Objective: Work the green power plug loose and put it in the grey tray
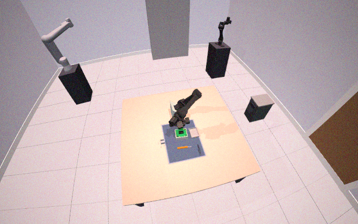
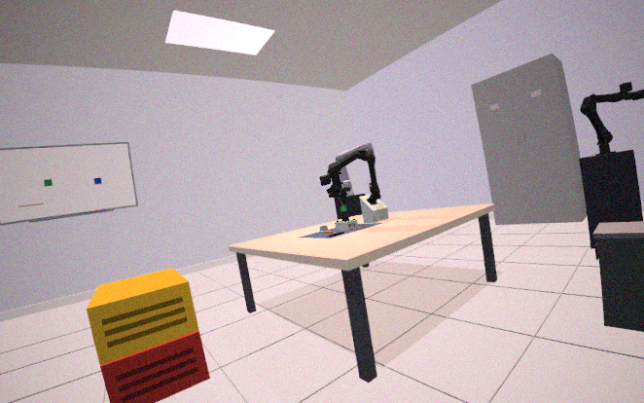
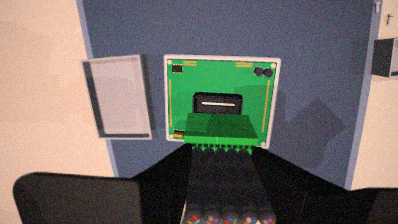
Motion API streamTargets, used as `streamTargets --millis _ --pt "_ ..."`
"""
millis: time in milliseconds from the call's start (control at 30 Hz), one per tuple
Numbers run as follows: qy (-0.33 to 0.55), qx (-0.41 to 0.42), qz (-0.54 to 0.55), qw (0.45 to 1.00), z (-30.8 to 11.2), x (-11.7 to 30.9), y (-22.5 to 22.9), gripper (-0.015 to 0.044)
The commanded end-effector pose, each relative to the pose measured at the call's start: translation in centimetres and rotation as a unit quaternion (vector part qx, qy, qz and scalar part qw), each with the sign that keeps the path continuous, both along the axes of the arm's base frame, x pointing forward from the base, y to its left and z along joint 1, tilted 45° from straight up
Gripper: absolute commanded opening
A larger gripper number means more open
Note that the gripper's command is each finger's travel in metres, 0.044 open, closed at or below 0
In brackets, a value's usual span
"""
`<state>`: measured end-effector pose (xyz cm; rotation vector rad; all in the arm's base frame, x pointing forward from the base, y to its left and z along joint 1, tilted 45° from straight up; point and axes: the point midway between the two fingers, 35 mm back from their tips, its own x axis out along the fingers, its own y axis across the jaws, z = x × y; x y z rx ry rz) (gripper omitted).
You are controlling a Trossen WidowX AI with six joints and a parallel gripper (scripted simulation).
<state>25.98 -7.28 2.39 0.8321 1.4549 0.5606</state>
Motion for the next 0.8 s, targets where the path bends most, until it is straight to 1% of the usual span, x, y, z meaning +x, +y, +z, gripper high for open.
streamTargets --millis 0,133,533,767 --pt "-0.008 -0.002 0.002 1.000 0.8 0.3 -0.6 0.0000" --pt "0.001 -0.058 0.006 0.998 2.2 0.4 -0.6 0.0000" --pt "0.001 -0.058 0.005 0.998 2.1 0.4 -0.4 0.0000" --pt "0.001 -0.059 0.005 0.998 1.8 0.5 1.3 0.0000"
